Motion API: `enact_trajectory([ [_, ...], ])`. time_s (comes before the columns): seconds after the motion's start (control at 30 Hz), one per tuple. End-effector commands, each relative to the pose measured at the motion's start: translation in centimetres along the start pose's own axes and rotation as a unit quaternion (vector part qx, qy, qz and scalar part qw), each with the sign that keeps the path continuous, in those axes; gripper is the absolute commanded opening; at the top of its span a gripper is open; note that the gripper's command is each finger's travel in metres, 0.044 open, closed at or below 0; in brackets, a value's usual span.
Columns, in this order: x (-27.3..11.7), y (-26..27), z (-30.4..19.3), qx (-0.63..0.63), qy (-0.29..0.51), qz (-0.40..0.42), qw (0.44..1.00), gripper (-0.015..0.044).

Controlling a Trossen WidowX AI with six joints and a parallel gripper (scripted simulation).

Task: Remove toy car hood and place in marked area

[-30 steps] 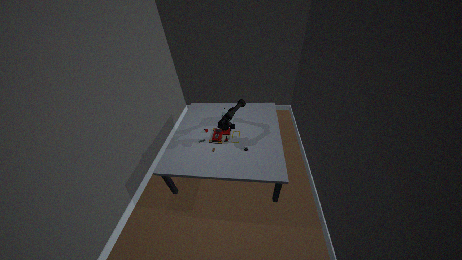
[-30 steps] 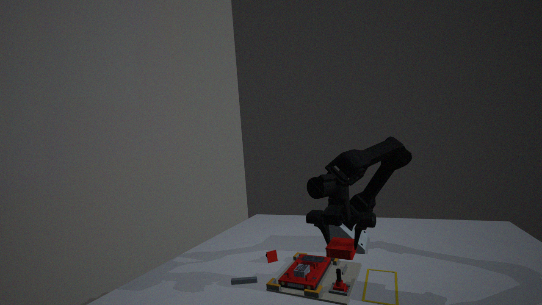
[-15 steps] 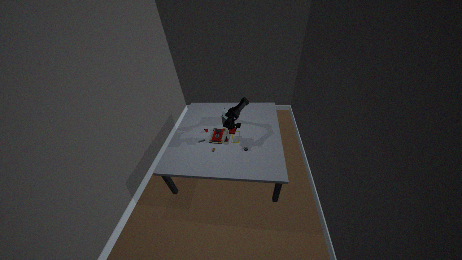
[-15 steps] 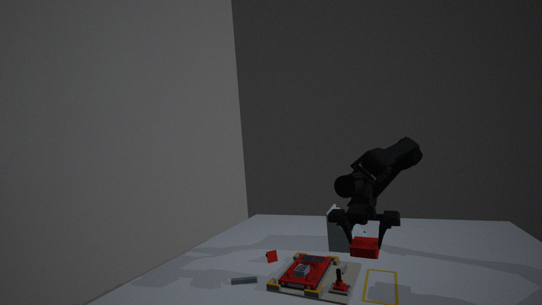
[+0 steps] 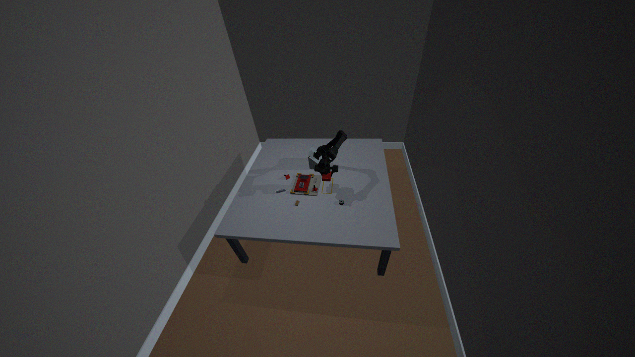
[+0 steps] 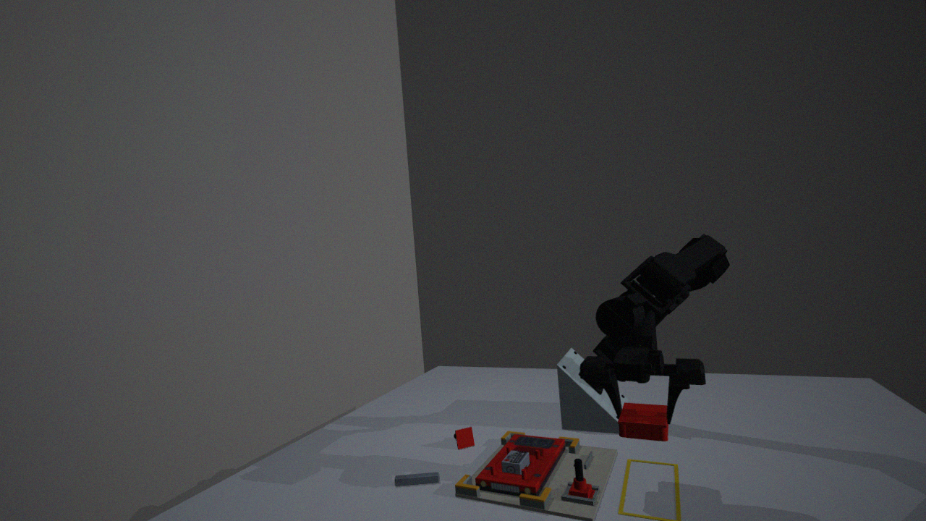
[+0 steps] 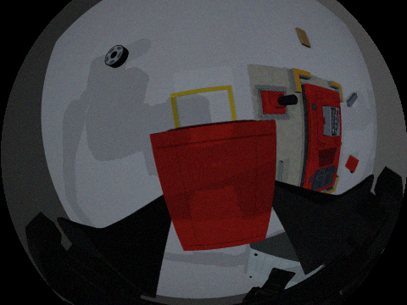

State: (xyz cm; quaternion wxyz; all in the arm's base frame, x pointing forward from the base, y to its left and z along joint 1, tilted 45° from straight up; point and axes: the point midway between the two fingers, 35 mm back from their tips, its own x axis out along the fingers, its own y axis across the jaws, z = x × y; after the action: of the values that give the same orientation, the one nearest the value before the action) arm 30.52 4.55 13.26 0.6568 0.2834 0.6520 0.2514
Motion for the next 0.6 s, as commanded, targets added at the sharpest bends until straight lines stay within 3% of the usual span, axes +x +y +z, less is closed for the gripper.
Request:
enact_trajectory([
  [0.0,0.3,0.1,-0.1,0.002,0.000,0.002,1.000,0.0000],
  [0.57,1.5,0.1,0.0,0.002,0.000,0.001,1.000,0.0000],
])
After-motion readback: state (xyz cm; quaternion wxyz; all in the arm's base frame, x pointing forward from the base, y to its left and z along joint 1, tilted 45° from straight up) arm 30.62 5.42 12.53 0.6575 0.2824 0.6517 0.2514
